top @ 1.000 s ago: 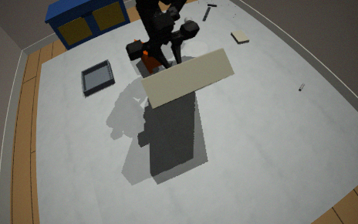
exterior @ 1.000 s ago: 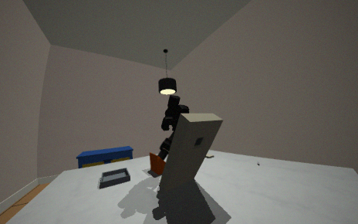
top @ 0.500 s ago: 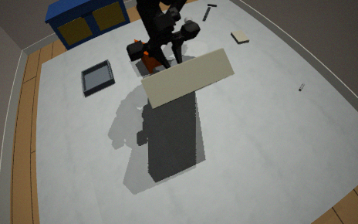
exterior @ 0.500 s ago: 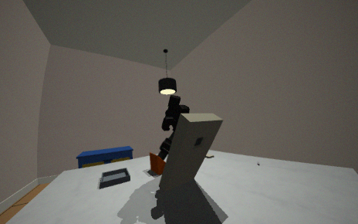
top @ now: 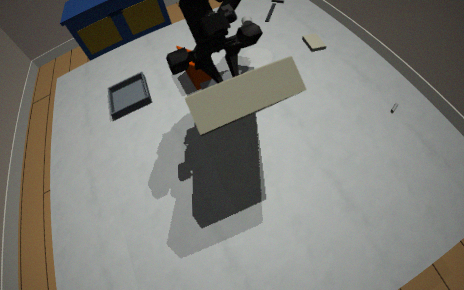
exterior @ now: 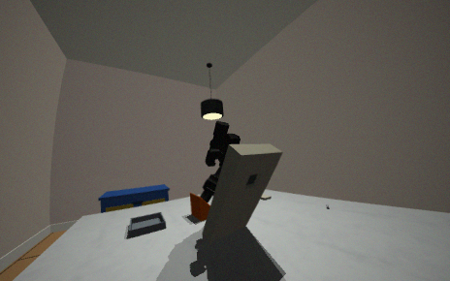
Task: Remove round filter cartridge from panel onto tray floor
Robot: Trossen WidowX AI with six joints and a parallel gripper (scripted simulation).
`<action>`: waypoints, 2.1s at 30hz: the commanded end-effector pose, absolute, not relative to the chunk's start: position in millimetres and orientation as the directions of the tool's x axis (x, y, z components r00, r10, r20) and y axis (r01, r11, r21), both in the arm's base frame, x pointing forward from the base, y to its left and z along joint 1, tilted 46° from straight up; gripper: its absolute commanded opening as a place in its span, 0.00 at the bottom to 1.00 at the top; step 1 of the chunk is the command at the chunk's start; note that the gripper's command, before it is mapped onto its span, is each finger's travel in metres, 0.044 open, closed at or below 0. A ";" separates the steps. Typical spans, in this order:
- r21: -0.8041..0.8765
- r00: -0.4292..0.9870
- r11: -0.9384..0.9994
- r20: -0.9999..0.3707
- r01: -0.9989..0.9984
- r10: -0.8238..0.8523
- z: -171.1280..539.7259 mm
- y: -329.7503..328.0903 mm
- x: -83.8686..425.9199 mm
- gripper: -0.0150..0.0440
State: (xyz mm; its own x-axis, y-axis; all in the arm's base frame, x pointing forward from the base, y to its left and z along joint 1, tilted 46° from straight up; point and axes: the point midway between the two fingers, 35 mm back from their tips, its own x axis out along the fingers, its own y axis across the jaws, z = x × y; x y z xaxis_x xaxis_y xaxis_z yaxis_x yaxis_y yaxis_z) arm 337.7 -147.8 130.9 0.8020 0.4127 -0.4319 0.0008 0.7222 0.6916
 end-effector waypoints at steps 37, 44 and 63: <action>0.692 0.802 0.722 -0.435 0.006 0.410 123.8 -142.4 349.3 0.44; 0.694 0.806 0.720 -0.428 0.003 0.410 126.8 -144.0 346.6 0.41; 0.517 0.803 0.843 -0.434 -0.151 0.410 123.2 -141.7 350.8 0.25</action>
State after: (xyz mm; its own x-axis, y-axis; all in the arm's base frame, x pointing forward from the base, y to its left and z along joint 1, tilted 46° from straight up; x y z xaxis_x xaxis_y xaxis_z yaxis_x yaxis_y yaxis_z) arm 346.3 -144.4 126.5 0.8066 0.4084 -0.4272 -0.0841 0.7948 0.6009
